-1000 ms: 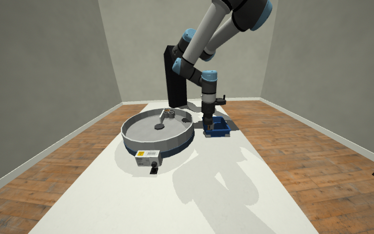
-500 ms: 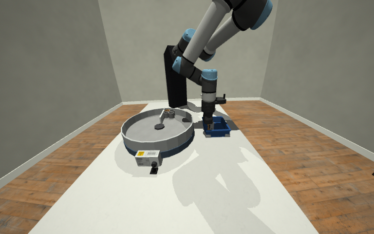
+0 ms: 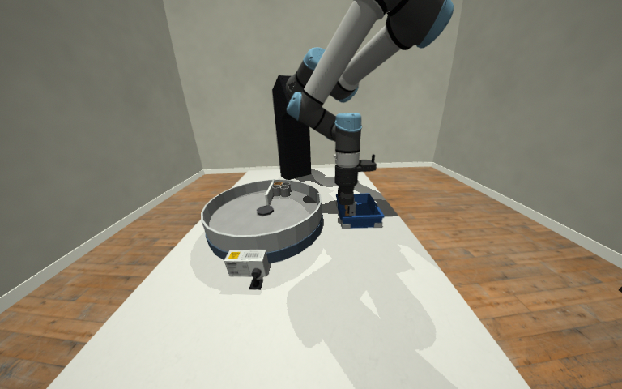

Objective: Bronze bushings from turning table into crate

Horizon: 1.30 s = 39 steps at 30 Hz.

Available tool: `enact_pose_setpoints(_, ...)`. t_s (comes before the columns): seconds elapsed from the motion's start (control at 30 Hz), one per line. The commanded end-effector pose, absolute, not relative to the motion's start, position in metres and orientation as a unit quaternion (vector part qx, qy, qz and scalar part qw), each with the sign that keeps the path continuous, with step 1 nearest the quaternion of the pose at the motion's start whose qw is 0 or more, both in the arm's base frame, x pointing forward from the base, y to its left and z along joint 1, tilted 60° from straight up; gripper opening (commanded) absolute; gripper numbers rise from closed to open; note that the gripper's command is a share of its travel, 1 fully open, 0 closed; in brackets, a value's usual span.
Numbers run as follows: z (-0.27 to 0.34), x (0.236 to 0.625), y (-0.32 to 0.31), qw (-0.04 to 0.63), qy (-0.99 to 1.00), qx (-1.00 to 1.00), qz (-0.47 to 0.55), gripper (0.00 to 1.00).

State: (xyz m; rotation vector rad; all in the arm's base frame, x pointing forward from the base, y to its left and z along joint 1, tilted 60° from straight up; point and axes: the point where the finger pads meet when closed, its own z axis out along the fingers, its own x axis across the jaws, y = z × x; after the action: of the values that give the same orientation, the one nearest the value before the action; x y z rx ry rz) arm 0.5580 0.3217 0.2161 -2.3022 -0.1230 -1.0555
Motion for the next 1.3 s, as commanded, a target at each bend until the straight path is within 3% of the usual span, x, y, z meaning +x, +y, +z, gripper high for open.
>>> enact_pose_setpoints(0.0, 0.2168, 0.5577, 0.3214, 0.298, -0.046, -0.866, -0.398, 0.47)
enact_pose_setpoints(1.27, 0.2223, 0.5501, 0.3151, 0.298, -0.046, -0.866, -0.398, 0.47)
